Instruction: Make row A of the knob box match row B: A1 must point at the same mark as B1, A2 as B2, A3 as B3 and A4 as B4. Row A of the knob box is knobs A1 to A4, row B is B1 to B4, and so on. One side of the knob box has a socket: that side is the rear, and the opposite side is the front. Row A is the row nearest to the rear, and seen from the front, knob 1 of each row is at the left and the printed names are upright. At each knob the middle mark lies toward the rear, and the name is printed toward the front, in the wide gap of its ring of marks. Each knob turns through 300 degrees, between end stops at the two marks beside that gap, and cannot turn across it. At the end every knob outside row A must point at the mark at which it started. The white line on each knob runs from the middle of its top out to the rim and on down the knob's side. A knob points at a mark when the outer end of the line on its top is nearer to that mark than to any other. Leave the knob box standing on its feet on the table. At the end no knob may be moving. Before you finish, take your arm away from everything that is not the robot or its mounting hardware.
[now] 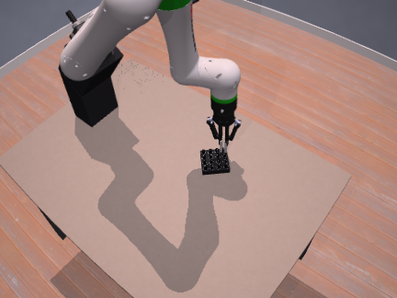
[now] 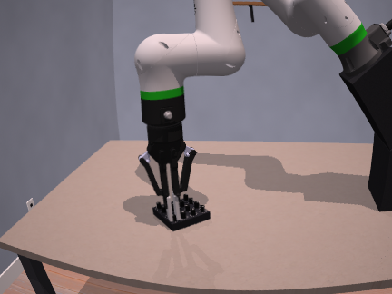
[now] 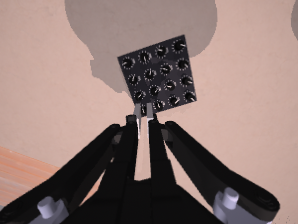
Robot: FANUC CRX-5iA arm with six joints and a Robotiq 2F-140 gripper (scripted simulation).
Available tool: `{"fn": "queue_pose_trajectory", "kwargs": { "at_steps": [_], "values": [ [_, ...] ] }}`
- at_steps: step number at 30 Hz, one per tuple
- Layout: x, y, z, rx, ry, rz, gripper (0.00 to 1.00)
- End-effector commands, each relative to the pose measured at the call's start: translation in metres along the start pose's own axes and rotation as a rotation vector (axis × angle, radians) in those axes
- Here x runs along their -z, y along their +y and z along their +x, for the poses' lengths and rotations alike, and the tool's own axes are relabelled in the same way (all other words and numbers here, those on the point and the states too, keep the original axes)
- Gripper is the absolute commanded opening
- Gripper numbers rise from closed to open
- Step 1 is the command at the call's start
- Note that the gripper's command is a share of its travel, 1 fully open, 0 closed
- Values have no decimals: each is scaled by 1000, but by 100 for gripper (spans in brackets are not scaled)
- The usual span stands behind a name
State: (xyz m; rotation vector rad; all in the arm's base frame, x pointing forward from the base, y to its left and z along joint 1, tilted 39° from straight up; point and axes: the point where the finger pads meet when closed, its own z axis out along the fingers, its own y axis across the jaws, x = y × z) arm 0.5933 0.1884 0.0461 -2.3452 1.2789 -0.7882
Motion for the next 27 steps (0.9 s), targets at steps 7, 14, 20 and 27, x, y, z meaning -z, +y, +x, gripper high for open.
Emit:
{"fn": "queue_pose_trajectory", "kwargs": {
  "at_steps": [7, 14, 20, 27],
  "values": [
    [0, 0, 0, 0, 0, -1, 12],
    [0, 0, 0, 0, 0, -1, 12],
    [0, 0, 0, 0, 0, -1, 12],
    [2, 0, 0, 0, 0, -1, 12]
  ]
}}
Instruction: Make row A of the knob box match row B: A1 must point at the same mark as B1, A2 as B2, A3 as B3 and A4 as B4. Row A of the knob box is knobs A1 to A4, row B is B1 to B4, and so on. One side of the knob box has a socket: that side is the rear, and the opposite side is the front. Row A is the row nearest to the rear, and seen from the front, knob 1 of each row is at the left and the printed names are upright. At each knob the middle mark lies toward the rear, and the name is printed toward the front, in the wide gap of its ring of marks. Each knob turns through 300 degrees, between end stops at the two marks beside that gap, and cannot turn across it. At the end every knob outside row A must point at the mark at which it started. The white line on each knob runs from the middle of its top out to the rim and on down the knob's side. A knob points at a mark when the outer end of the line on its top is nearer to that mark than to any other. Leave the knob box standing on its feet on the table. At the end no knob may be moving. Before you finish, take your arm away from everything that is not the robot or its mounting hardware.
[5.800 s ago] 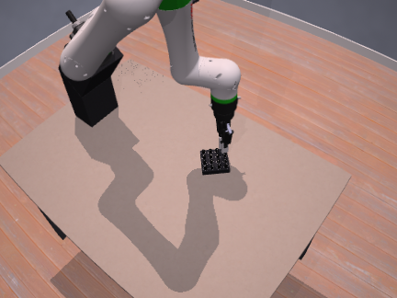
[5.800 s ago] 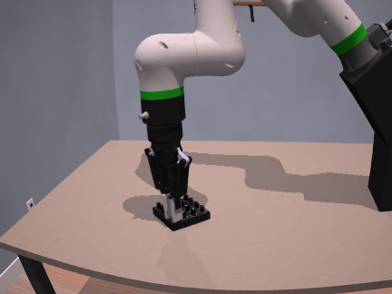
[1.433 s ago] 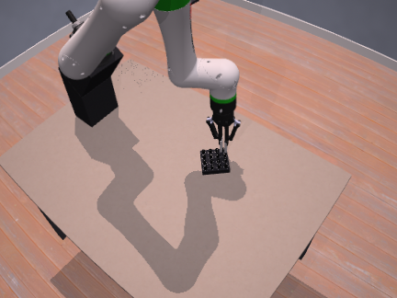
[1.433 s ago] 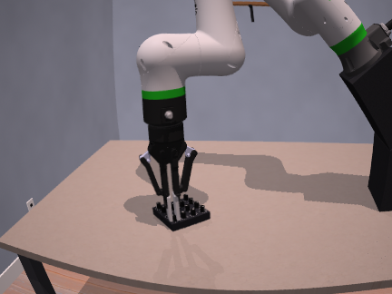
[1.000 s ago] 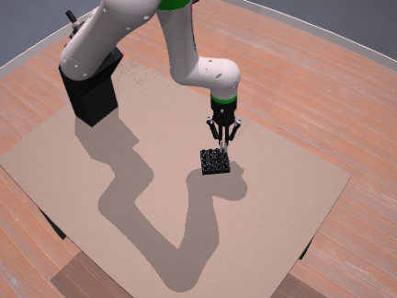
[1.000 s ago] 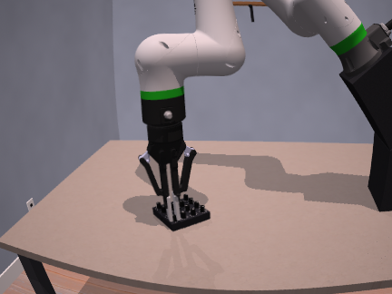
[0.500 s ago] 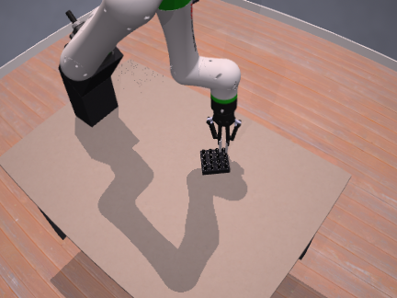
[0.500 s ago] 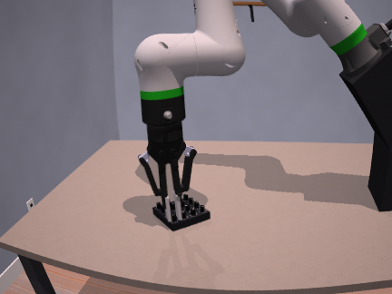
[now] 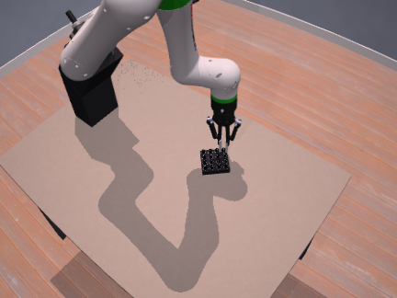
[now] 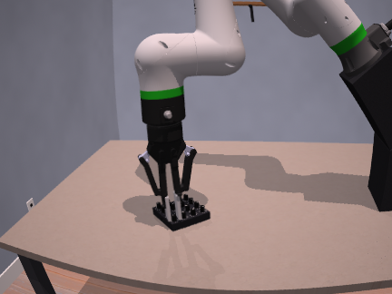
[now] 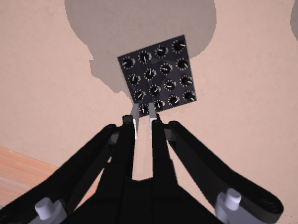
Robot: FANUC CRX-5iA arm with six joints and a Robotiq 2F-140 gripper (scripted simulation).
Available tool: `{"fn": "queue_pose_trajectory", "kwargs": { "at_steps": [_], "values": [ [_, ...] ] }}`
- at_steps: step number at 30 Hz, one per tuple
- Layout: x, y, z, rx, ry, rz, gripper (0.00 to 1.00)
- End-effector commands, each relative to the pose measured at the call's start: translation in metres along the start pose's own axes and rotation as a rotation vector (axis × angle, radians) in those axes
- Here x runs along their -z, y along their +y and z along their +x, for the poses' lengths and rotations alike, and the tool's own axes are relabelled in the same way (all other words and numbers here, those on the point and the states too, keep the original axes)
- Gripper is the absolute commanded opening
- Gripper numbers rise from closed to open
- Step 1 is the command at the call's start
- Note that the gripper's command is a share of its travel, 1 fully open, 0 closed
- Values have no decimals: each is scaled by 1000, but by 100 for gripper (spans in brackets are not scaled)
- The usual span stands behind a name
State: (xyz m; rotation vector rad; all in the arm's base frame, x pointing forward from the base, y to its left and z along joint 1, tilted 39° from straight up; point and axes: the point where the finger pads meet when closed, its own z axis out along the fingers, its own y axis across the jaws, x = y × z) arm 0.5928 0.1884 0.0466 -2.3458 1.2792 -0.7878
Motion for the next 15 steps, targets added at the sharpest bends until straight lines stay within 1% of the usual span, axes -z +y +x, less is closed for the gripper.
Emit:
{"fn": "queue_pose_trajectory", "kwargs": {
  "at_steps": [1, 5, 15],
  "values": [
    [3, 0, 0, 0, 0, 0, 12],
    [6, 0, 0, 0, 0, 0, 12],
    [33, 0, 0, 0, 0, 0, 12]
  ]
}}
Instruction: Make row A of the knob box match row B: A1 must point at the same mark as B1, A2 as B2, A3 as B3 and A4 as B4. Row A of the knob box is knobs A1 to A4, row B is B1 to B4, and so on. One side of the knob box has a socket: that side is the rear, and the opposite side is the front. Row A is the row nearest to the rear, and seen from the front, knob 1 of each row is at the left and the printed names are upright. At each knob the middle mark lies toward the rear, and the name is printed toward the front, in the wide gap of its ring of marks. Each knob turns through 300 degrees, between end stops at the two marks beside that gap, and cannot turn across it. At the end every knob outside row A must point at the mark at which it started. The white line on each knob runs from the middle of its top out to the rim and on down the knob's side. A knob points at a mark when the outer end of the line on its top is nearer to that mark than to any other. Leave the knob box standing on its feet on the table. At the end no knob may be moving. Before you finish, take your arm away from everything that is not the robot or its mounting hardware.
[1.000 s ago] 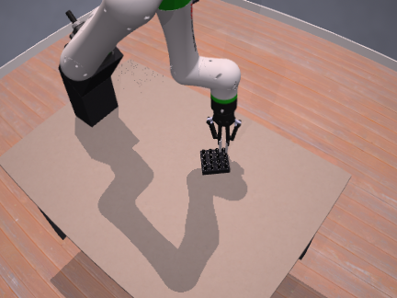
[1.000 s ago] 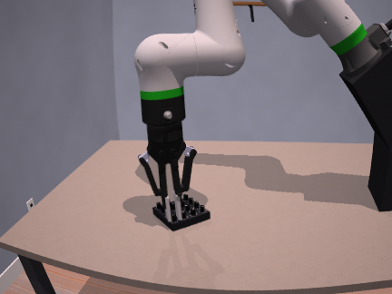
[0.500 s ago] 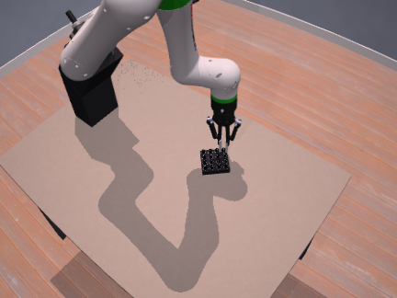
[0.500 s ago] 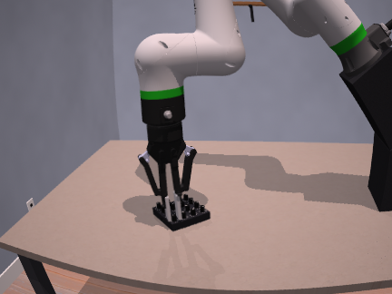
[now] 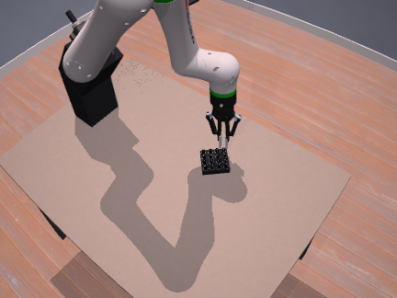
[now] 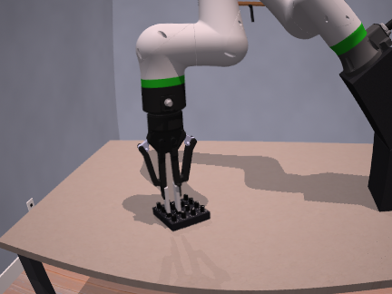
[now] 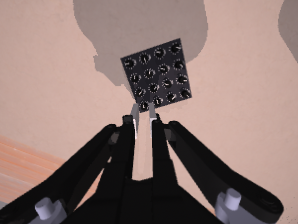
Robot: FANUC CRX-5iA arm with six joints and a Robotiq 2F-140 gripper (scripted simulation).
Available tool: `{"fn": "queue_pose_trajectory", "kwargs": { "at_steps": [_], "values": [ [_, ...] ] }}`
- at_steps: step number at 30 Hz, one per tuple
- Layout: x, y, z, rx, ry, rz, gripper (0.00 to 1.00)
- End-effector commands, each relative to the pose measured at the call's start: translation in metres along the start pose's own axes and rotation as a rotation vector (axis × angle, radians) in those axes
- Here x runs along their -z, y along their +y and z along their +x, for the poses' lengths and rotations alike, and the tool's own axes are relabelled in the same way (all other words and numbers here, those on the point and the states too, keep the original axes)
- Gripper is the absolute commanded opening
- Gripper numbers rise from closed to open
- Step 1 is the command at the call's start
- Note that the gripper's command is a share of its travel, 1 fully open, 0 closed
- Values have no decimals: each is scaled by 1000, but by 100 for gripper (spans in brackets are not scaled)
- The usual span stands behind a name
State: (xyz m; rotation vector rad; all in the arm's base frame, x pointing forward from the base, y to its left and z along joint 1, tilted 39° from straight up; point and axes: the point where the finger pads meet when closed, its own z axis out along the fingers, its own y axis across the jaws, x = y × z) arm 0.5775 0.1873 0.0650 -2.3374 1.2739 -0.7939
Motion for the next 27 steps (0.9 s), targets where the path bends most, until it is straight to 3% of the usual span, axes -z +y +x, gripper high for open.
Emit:
{"fn": "queue_pose_trajectory", "kwargs": {
  "at_steps": [1, 18, 27],
  "values": [
    [11, -1, 0, 1, -1, -10, 12],
    [13, -1, 1, -4, -1, -10, 12],
    [18, -10, 26, -349, 10, -7, 12]
  ]
}}
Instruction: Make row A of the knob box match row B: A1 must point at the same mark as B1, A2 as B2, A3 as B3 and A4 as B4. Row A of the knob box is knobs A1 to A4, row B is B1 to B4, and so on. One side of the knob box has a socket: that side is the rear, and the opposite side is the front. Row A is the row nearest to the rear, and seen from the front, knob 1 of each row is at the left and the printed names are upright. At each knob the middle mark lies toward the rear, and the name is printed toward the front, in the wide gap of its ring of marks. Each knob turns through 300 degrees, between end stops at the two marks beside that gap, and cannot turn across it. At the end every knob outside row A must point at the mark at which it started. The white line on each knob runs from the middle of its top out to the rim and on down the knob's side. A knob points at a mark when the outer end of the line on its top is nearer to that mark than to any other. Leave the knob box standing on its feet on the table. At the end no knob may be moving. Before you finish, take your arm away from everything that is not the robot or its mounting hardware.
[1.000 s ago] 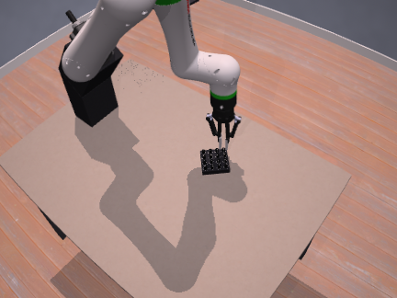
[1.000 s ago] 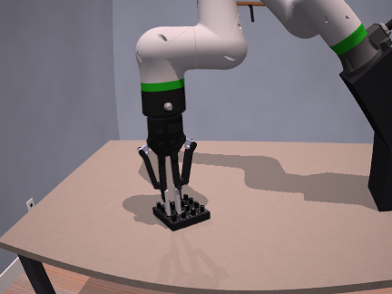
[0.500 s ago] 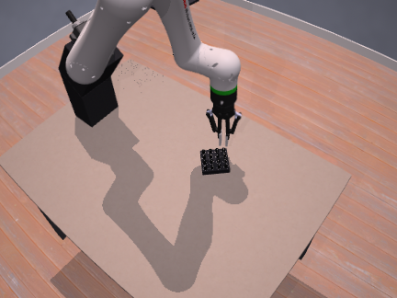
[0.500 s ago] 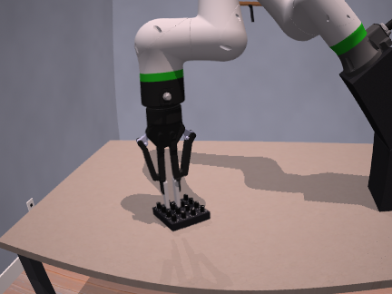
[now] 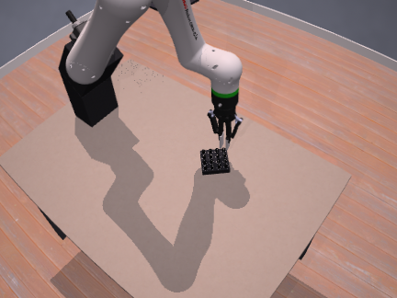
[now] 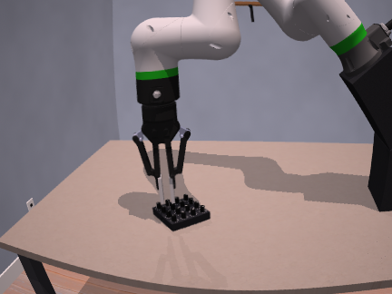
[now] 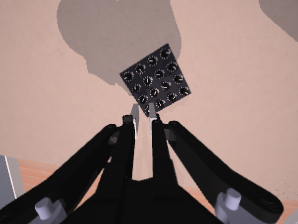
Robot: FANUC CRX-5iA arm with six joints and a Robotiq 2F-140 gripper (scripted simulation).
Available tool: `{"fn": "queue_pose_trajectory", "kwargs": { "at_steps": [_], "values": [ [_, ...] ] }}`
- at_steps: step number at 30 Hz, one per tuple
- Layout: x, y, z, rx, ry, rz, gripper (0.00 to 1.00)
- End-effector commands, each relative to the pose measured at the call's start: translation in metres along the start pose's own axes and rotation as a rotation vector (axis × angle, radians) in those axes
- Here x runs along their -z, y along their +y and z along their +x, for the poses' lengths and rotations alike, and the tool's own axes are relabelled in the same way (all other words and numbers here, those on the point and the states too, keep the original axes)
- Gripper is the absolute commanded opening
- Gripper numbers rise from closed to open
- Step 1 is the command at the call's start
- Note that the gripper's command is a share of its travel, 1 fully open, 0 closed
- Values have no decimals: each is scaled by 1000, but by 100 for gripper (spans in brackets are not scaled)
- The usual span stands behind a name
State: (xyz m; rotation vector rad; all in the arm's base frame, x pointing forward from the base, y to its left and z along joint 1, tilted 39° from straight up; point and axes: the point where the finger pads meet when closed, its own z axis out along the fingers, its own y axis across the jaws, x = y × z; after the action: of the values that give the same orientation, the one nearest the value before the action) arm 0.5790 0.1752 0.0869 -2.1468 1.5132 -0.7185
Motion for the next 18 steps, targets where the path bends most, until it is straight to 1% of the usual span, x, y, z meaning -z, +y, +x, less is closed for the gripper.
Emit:
{"fn": "queue_pose_trajectory", "kwargs": {
  "at_steps": [1, 11, 13, 14, 18],
  "values": [
    [2, -6, 10, -156, 7, 1, 12],
    [8, -17, 30, -510, 8, 3, 12],
    [8, -17, 30, -510, 8, 3, 12],
    [9, -19, 36, -612, 7, 2, 12],
    [11, -22, 41, -737, 5, 1, 12]
  ]
}}
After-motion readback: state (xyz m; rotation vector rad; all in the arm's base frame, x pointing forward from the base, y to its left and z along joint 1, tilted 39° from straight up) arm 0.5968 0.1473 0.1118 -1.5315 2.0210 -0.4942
